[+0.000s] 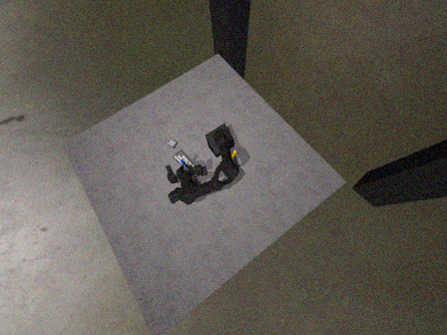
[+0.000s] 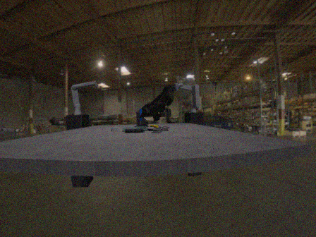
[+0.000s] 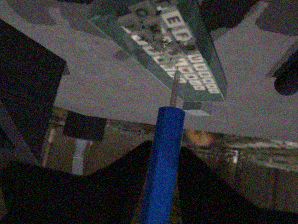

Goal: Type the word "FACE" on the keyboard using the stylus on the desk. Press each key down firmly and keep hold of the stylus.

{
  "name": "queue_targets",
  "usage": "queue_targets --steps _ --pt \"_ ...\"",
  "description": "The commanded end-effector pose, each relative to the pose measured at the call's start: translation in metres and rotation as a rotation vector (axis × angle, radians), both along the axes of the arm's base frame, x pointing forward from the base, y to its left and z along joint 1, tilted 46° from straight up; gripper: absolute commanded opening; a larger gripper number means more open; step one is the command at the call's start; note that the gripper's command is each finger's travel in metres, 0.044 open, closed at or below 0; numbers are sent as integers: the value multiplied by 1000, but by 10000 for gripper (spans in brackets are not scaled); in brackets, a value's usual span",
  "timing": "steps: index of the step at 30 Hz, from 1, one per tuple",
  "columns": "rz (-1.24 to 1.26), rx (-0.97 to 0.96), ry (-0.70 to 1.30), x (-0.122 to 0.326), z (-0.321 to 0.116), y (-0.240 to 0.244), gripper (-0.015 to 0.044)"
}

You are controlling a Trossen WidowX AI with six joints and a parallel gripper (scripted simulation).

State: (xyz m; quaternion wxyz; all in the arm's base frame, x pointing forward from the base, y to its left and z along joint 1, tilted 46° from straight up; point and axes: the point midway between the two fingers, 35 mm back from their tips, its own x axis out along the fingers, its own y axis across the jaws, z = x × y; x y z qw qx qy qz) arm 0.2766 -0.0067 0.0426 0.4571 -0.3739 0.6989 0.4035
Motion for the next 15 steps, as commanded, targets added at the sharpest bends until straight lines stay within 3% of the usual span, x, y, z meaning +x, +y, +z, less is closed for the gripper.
queue_targets --steps 1,6,9,15 --pt "4 -4 1 -1 2 -3 81" --pt "0 0 0 0 1 0 65" --pt "1 0 0 -2 -1 -2 0" --pt "2 -3 0 -15 -11 -13 0"
